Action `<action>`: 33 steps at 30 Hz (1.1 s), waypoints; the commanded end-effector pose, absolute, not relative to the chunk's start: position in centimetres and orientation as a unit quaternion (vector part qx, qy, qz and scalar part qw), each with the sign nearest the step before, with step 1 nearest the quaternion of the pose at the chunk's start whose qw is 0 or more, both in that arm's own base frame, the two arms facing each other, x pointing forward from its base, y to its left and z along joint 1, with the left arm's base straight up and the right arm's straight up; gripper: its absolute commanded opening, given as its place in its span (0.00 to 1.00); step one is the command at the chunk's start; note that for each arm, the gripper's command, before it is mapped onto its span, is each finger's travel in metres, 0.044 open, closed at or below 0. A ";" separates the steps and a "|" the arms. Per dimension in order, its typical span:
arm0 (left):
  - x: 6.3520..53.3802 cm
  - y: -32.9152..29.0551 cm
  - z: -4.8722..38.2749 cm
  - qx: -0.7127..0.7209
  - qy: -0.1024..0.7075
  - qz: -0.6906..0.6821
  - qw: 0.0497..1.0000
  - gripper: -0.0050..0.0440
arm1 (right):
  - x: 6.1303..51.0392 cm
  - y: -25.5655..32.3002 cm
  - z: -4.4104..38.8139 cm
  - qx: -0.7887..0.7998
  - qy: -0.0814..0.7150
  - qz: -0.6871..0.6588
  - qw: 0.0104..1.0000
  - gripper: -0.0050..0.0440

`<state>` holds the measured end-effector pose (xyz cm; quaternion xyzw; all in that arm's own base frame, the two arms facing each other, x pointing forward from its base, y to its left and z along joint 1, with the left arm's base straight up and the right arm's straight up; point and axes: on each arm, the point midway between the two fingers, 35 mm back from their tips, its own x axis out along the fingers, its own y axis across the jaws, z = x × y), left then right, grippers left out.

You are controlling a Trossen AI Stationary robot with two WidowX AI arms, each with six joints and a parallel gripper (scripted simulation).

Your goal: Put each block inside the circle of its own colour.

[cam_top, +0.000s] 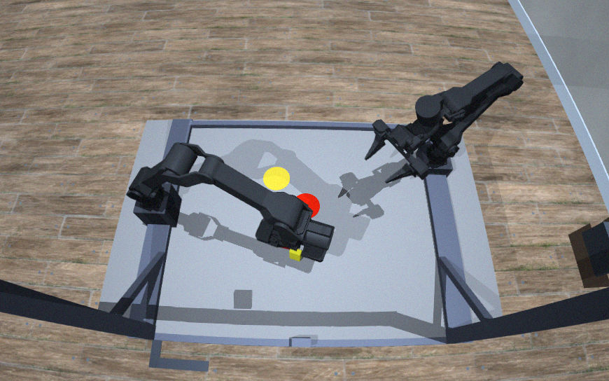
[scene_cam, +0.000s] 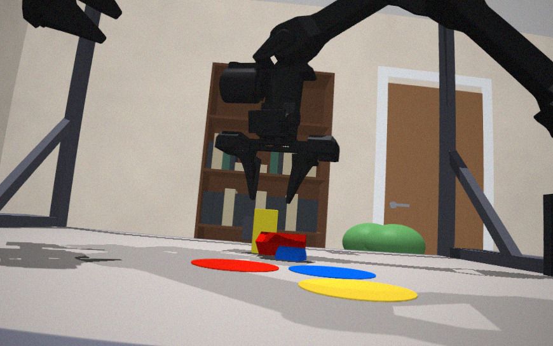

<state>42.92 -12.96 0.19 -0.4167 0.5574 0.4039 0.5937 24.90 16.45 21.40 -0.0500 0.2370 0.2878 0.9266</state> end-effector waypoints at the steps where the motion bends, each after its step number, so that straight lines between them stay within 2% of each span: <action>1: 44.1 -13.4 1.5 -0.430 0.560 0.406 0.579 0.64 | 24.9 16.5 21.3 -0.046 0.236 0.286 0.928 0.92; 13: 43.6 -13.3 -4.9 -0.423 0.568 0.416 0.571 0.62 | 24.7 16.3 19.1 -0.049 0.255 0.282 0.923 0.92; 21: 44.4 -13.6 -5.5 -0.428 0.564 0.410 0.575 0.57 | 24.6 16.4 18.4 -0.049 0.258 0.285 0.922 0.92; 33: 44.3 -13.5 -4.5 -0.432 0.561 0.406 0.578 0.22 | 24.6 16.6 17.3 -0.046 0.256 0.287 0.922 0.92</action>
